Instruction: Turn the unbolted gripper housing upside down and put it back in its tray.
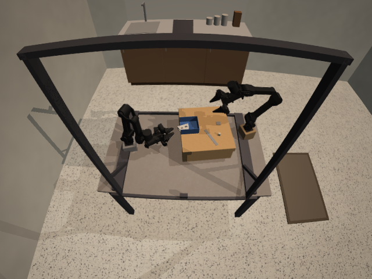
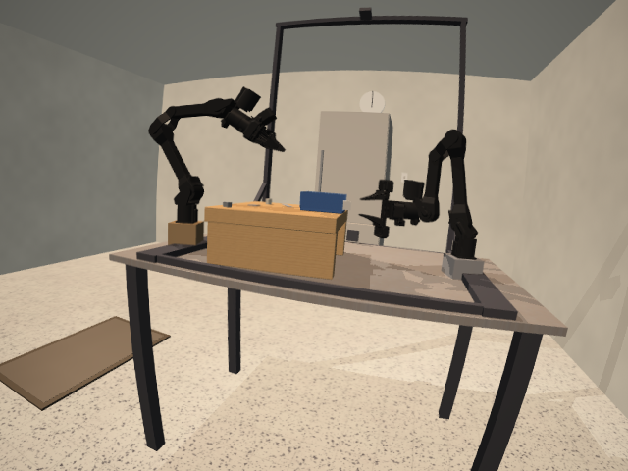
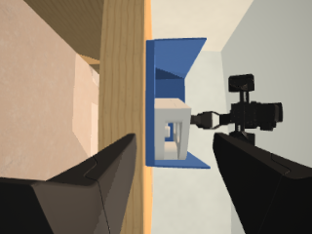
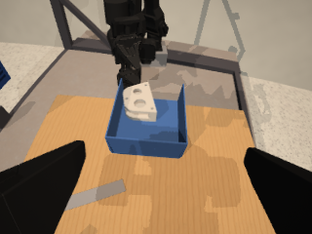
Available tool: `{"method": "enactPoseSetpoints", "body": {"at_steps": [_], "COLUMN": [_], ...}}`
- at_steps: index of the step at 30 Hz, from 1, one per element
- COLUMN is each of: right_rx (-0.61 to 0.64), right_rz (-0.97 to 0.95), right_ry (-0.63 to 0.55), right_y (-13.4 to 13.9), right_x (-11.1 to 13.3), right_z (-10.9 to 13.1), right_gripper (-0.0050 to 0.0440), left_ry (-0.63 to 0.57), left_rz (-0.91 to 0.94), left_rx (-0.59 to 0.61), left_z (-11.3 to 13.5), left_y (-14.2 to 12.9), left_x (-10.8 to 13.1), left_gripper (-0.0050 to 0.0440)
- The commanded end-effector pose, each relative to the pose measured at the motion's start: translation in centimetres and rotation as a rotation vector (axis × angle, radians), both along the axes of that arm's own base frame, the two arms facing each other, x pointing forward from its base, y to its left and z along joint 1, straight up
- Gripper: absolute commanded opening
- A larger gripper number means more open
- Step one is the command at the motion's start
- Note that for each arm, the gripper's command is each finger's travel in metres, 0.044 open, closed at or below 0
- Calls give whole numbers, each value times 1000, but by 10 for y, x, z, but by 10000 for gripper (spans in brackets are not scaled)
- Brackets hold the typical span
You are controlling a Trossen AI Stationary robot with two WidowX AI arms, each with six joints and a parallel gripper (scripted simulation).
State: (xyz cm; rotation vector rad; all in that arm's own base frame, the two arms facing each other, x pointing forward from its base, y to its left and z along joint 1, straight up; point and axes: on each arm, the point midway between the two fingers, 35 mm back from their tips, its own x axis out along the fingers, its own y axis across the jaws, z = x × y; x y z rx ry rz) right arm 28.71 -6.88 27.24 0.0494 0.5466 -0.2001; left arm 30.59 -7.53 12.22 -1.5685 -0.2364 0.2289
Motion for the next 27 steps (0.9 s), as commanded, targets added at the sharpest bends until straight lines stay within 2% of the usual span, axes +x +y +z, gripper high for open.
{"method": "enactPoseSetpoints", "body": {"at_steps": [1, 10, 27], "right_rx": [2, 2, 2], "right_rz": [1, 1, 1], "right_ry": [-20, -20, -20], "right_y": [1, 1, 1], "right_x": [0, 0, 0], "right_z": [7, 7, 7], "right_gripper": [440, 440, 440], "left_ry": [-15, -16, -10], "left_rz": [2, 1, 1], "left_rx": [-10, -10, -6], "left_z": [4, 11, 10], "left_y": [0, 2, 7], "left_x": [2, 7, 13], "left_gripper": [219, 0, 0]}}
